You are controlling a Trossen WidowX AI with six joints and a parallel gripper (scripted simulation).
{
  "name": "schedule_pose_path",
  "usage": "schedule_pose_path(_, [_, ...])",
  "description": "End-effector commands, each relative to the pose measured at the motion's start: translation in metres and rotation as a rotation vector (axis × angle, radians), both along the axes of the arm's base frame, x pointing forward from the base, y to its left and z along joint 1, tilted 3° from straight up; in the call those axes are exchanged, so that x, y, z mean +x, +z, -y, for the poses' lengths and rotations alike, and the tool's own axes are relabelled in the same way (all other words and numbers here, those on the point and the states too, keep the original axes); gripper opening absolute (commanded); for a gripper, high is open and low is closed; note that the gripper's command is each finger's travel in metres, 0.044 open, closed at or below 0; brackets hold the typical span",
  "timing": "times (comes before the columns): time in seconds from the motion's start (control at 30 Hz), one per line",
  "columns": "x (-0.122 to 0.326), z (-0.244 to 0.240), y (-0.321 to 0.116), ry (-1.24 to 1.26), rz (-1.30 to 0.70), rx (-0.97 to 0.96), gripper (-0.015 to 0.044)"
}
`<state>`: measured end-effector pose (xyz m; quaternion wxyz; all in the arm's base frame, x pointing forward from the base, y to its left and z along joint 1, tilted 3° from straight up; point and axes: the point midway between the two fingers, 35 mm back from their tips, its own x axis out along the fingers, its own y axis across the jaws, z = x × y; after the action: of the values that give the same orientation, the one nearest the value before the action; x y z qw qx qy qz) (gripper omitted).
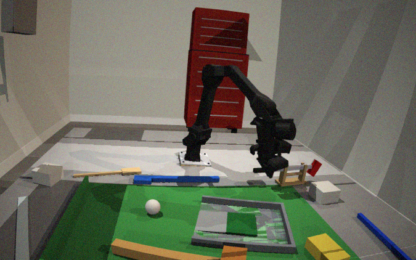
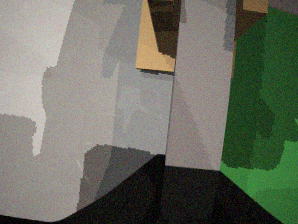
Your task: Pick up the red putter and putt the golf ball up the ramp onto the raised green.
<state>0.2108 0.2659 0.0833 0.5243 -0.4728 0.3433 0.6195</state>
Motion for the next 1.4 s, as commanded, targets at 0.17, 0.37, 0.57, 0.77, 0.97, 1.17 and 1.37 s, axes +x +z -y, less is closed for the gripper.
schedule_pose_path(0.17, [0.001, 0.000, 0.008, 0.000, 0.001, 0.000, 0.0000])
schedule_pose_path(0.37, [0.001, -0.001, 0.038, 0.000, 0.001, 0.000, 0.0000])
schedule_pose_path(0.57, [-0.001, 0.002, 0.071, 0.000, 0.001, 0.000, 0.0000])
schedule_pose_path(0.77, [-0.005, 0.007, 0.099, 0.000, 0.000, 0.000, 0.0000])
schedule_pose_path(0.97, [0.006, 0.017, 0.093, -0.051, -0.001, -0.007, 0.0000])
schedule_pose_path(1.17, [0.026, 0.045, 0.093, -0.164, -0.009, -0.020, 0.0000])
schedule_pose_path(1.37, [0.045, 0.075, 0.091, -0.311, -0.029, -0.038, 0.0000])
